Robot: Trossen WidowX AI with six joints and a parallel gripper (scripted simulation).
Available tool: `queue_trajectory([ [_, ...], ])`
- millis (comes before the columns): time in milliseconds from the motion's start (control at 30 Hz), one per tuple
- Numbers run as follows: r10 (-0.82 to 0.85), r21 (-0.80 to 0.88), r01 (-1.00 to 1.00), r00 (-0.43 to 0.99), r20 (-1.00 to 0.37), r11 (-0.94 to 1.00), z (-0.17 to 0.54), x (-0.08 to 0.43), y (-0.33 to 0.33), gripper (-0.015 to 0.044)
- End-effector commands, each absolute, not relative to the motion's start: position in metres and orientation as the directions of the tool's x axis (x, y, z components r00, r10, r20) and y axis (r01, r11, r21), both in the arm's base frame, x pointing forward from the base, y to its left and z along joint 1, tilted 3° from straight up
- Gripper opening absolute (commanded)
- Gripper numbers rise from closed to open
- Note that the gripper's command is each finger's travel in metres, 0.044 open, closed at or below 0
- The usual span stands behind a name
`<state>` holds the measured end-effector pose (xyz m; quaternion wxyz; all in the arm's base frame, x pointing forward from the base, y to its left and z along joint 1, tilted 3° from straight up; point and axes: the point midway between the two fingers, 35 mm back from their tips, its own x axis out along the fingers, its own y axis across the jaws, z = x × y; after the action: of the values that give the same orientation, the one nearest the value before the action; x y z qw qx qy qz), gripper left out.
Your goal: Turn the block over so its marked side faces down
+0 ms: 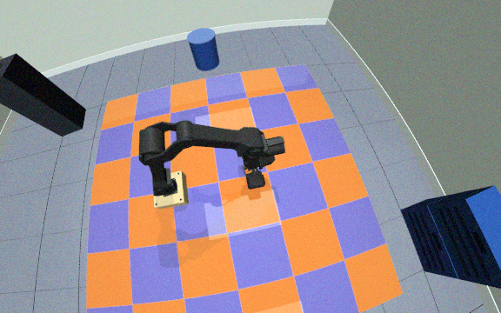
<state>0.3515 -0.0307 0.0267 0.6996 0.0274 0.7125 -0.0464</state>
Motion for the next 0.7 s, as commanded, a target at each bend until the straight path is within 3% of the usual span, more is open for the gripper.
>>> queue_trajectory([
  [0, -0.026, -0.025, 0.106, 0.012, -1.000, 0.994, 0.0306, 0.3538, -0.0303, 0.0000],
  [667, -0.057, -0.025, 0.105, 0.319, -0.946, 0.994, 0.0229, 0.3542, -0.0303, 0.0000],
])
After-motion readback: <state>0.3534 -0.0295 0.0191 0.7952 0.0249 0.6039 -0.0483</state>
